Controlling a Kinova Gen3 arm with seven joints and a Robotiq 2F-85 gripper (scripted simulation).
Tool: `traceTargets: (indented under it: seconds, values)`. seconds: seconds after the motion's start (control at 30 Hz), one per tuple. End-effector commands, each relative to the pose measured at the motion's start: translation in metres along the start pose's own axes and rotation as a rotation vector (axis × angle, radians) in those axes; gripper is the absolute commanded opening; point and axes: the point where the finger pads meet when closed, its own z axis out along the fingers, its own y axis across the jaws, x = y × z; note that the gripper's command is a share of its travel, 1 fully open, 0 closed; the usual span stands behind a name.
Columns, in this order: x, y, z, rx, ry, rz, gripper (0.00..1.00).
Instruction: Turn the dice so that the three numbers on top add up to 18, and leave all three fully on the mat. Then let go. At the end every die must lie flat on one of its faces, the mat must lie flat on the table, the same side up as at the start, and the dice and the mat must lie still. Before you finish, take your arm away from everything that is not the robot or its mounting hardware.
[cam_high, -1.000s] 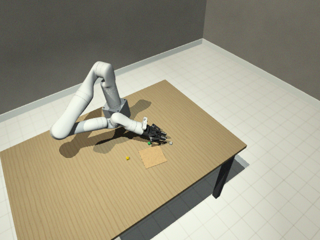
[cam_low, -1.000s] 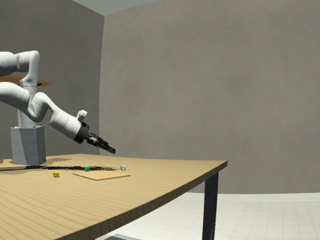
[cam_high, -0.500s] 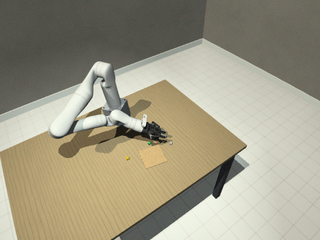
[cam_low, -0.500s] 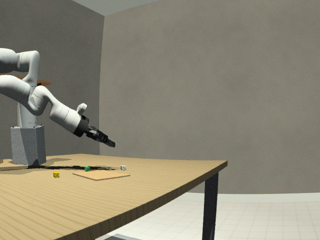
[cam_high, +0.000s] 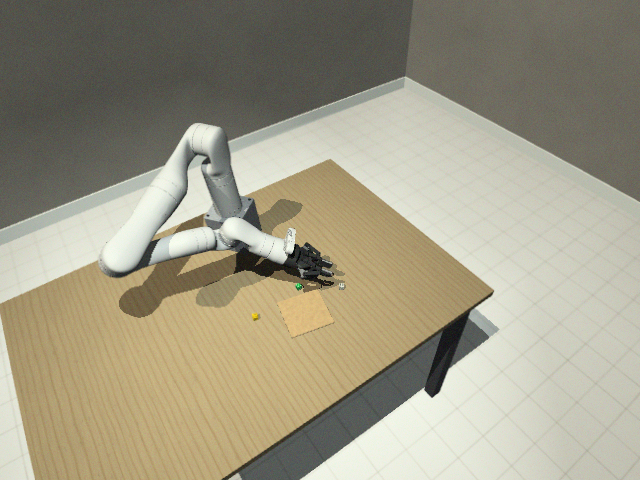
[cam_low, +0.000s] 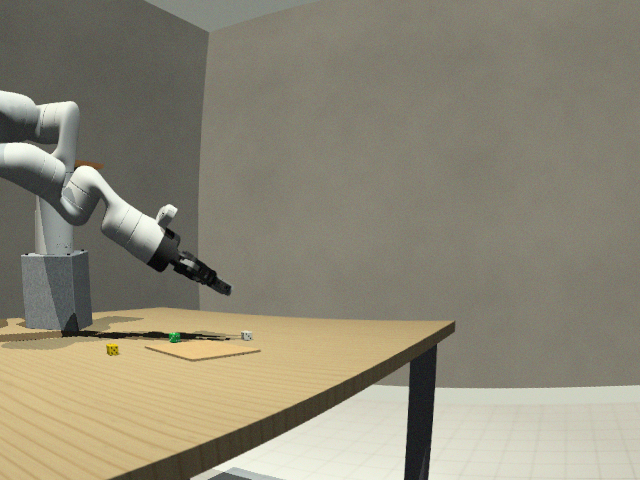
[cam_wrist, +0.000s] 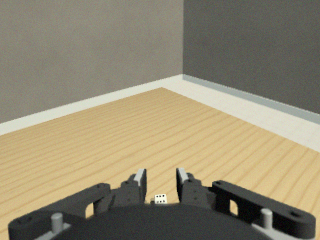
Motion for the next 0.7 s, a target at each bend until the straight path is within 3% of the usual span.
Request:
traceTargets:
  seconds: [0.0,0.33,0.4,0.67]
  values:
    - [0.004,-0.002,0.001,0.007,-0.014,-0.015,0.31]
    - [0.010,-0.002,0.004,0.006,-0.122,-0.018,0.31]
    - [0.010,-0.002,0.004,0.006,-0.122,-0.018,0.31]
    - [0.018,-0.003,0.006,0.002,-0.240,-0.020,0.31]
